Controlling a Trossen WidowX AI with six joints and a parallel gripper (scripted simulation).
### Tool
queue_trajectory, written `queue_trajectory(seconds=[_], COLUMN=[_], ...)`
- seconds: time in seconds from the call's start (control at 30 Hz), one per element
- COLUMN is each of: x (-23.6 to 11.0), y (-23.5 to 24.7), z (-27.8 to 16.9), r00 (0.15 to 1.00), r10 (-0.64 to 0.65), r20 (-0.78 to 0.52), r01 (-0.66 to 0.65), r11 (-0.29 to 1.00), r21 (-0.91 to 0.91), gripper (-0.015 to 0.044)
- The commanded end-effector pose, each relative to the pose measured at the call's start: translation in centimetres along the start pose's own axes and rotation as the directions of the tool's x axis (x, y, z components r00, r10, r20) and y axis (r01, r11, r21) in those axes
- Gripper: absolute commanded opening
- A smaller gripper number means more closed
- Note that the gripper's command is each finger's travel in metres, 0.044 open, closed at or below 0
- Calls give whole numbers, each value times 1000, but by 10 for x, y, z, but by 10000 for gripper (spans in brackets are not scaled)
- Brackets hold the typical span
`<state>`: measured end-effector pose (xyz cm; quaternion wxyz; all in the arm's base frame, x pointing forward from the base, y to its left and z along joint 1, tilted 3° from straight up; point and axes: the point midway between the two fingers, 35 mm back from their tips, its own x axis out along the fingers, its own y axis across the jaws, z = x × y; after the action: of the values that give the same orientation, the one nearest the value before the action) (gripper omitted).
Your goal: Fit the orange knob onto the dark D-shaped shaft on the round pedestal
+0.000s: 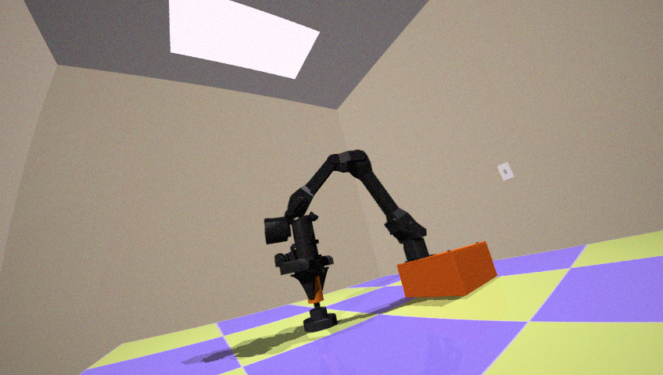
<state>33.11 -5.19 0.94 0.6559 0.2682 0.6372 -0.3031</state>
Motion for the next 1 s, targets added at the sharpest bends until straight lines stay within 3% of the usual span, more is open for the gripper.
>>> queue_trajectory(seconds=[0.0, 0.17, 0.37, 0.97], x=[-3, -5, -5, 0], y=[0, 0, 2, 0], z=[1, 1, 3, 1], r00=[1000, 1000, 1000, 1000], r10=[0, 0, 0, 0], r20=[5, 5, 5, 5], r01=[0, 0, -1, -1], r11=[1000, 1000, 977, 977], r21=[5, 31, 213, 213], gripper=[0, 0, 0, 0])
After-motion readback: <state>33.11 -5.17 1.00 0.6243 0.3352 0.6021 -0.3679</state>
